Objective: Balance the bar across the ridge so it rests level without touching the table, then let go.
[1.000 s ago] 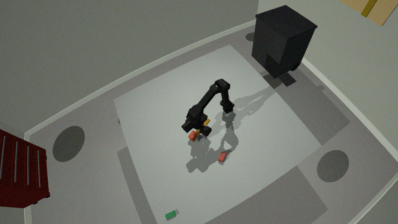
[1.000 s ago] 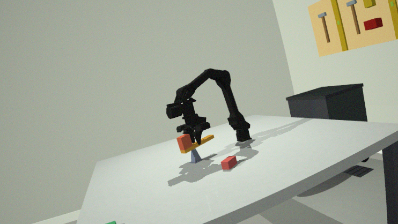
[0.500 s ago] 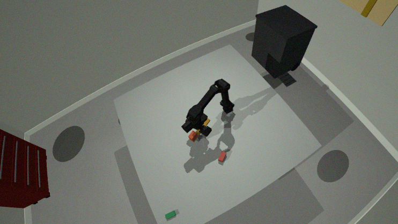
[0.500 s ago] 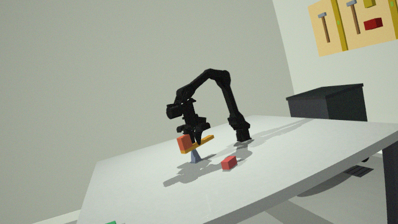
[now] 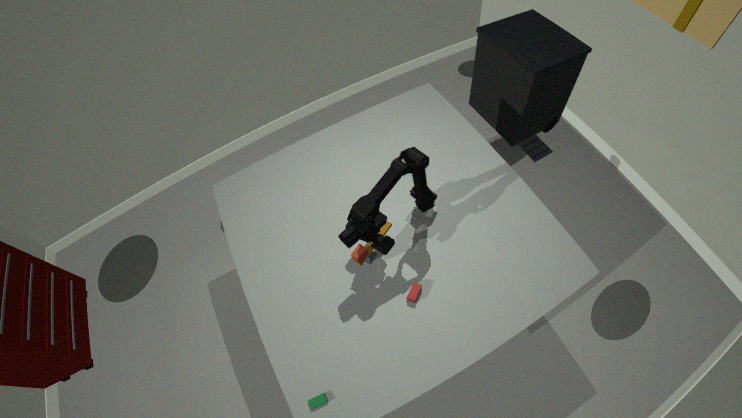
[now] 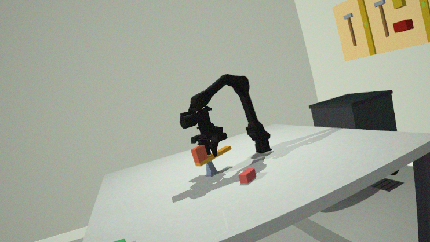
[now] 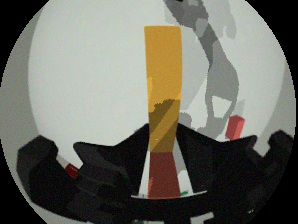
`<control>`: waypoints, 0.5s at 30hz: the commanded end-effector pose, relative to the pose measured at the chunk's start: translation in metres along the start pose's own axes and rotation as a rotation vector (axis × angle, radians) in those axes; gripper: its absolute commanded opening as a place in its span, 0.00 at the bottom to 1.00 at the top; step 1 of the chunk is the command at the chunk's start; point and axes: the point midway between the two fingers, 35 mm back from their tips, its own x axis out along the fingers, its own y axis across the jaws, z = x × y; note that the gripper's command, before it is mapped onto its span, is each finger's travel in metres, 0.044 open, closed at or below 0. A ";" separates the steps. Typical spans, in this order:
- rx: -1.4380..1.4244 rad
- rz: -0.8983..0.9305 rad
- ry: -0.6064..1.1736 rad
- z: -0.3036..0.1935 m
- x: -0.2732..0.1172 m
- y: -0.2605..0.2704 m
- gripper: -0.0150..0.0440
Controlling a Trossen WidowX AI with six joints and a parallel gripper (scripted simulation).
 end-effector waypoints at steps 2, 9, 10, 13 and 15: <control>-0.001 0.001 0.002 0.000 0.000 0.000 0.25; -0.001 0.001 0.002 0.000 0.001 0.000 0.25; -0.001 0.001 0.002 0.000 0.001 0.000 0.25; -0.001 0.001 0.002 0.000 0.001 0.000 0.25; -0.001 0.001 0.002 0.000 0.001 0.000 0.25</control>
